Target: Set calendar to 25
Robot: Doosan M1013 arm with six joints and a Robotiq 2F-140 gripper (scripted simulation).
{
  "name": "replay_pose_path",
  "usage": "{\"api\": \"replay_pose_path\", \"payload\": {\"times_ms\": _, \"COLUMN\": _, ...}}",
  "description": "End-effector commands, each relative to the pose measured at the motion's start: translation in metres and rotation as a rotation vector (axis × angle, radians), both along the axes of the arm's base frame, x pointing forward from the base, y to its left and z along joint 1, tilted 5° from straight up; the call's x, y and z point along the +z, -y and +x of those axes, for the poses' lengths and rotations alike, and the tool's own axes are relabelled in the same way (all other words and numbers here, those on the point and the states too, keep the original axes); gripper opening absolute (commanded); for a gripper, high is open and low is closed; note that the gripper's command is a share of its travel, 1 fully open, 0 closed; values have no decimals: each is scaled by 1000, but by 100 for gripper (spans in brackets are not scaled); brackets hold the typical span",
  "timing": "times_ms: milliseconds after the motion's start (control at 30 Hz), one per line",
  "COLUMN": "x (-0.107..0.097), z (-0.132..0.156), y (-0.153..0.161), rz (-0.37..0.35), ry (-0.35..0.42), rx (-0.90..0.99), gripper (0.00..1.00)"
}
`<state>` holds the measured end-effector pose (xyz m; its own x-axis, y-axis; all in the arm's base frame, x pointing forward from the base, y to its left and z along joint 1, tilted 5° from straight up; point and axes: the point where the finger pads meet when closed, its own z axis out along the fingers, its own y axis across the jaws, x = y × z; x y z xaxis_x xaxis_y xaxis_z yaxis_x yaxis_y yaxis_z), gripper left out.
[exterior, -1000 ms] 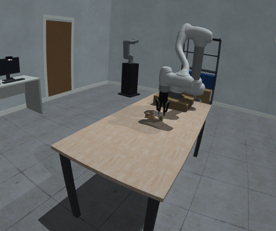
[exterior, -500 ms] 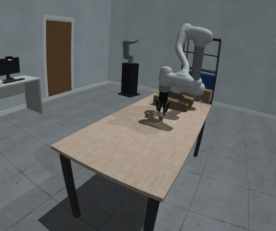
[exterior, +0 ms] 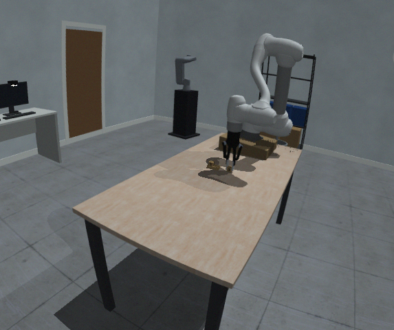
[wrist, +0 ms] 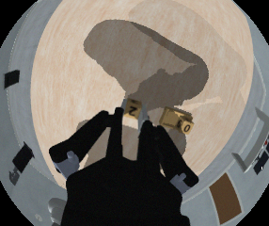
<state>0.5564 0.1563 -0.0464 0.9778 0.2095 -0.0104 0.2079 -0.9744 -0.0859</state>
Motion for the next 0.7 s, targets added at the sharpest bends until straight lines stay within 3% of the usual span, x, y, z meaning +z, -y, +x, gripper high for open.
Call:
{"api": "replay_pose_path", "payload": {"times_ms": 0, "x": -1, "z": 0, "y": 0, "rz": 0, "ry": 0, "rx": 0, "gripper": 24}}
{"api": "replay_pose_path", "payload": {"times_ms": 667, "x": -3, "z": 0, "y": 0, "rz": 0, "ry": 0, "rx": 0, "gripper": 24}}
